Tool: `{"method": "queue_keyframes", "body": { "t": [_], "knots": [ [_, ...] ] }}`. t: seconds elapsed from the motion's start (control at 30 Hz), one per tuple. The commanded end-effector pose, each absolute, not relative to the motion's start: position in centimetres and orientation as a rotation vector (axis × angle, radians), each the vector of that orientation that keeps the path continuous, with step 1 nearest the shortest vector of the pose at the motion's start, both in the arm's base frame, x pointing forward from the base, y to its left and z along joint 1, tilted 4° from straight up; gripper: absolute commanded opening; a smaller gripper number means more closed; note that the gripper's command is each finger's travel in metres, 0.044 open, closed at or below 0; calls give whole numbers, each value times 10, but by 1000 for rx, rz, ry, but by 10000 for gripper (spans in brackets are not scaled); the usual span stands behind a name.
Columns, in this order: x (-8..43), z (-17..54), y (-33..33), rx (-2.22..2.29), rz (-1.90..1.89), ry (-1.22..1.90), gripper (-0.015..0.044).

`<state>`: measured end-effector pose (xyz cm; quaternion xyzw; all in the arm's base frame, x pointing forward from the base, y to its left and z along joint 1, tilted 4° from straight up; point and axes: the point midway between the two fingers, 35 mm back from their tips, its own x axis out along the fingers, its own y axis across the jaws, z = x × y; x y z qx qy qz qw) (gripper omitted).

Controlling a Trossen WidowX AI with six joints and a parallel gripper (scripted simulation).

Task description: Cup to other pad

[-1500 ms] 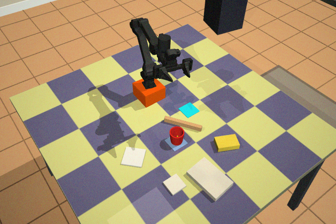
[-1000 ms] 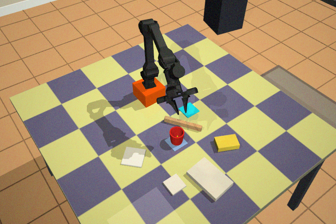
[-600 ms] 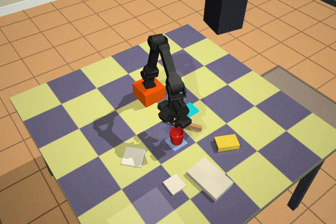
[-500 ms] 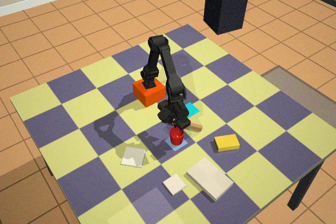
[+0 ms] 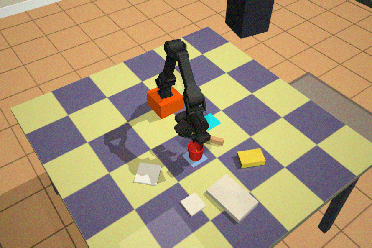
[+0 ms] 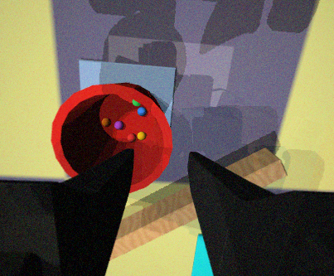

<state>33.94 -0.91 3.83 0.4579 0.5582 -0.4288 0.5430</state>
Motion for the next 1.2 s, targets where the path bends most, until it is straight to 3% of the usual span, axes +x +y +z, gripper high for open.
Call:
{"method": "queue_keyframes", "body": {
  "t": [0.0,1.17],
  "knots": [
    [339,29,-8,1090,-1025,1331,148],
    [337,-20,-6,1090,-1025,1332,148]
  ]
}}
